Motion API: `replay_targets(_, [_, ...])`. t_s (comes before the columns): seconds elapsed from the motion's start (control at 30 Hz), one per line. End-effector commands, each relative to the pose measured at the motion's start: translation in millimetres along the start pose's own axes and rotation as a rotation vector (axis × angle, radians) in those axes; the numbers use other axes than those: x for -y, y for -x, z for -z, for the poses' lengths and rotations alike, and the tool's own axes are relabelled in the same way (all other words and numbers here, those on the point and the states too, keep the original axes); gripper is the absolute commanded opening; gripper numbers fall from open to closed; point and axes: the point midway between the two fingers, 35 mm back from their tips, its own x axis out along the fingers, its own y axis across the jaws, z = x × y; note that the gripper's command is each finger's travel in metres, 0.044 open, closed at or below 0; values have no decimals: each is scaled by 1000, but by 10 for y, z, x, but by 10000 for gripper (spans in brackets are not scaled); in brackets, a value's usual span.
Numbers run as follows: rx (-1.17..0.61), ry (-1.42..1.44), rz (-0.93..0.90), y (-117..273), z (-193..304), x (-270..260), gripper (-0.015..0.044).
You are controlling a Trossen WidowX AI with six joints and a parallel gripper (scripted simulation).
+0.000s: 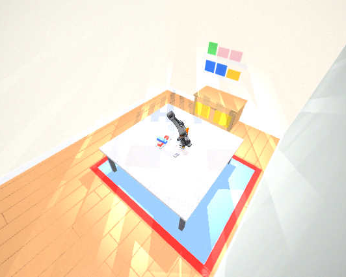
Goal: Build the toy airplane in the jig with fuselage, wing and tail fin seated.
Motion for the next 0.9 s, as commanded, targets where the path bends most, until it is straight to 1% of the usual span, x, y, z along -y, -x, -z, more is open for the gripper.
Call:
replay_targets(0.0, [-2,-6,-5,107,-8,-18,0])
replay_targets(0.87, [1,-6,-15,895,-37,-43,0])
